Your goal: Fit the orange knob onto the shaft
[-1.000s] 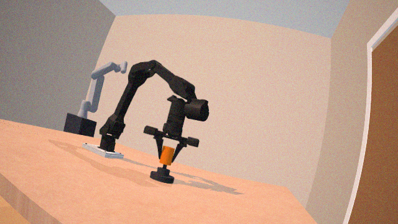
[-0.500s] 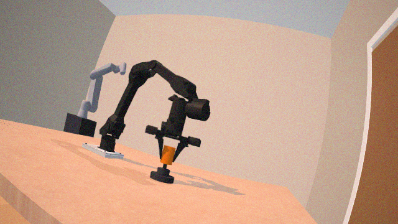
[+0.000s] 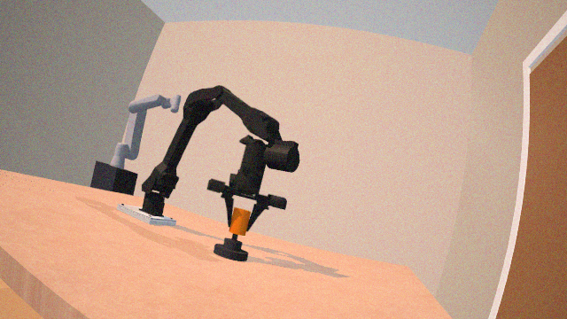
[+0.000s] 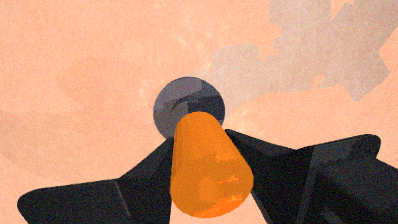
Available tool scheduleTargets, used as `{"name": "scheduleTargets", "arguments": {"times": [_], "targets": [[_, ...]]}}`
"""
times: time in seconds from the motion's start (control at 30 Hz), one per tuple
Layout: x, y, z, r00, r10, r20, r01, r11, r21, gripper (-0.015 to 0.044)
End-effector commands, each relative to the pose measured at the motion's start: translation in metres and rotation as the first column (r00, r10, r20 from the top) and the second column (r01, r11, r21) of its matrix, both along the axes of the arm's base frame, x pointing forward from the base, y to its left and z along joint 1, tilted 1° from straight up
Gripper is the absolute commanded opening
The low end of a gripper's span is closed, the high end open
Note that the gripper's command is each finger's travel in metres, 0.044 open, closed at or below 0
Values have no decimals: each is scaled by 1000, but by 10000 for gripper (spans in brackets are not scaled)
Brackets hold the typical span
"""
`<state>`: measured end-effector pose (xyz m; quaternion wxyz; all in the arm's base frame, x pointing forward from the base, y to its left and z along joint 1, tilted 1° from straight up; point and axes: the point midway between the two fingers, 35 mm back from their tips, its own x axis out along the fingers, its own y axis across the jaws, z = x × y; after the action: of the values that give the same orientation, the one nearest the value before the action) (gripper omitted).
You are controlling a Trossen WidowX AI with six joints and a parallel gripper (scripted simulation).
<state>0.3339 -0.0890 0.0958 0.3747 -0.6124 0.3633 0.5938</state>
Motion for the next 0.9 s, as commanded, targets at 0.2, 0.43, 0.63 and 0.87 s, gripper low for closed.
{"name": "scheduleTargets", "arguments": {"times": [0.2,0.43,0.63,0.87], "targets": [[-5,1,-1,1000,6,-4,-6,1000,-2,0],[-6,1,-2,1000,6,-4,-6,1000,-2,0],[-5,1,-3,1000,6,-4,-6,1000,-2,0],[-4,1,-2,1000,6,-4,-6,1000,-2,0]]}}
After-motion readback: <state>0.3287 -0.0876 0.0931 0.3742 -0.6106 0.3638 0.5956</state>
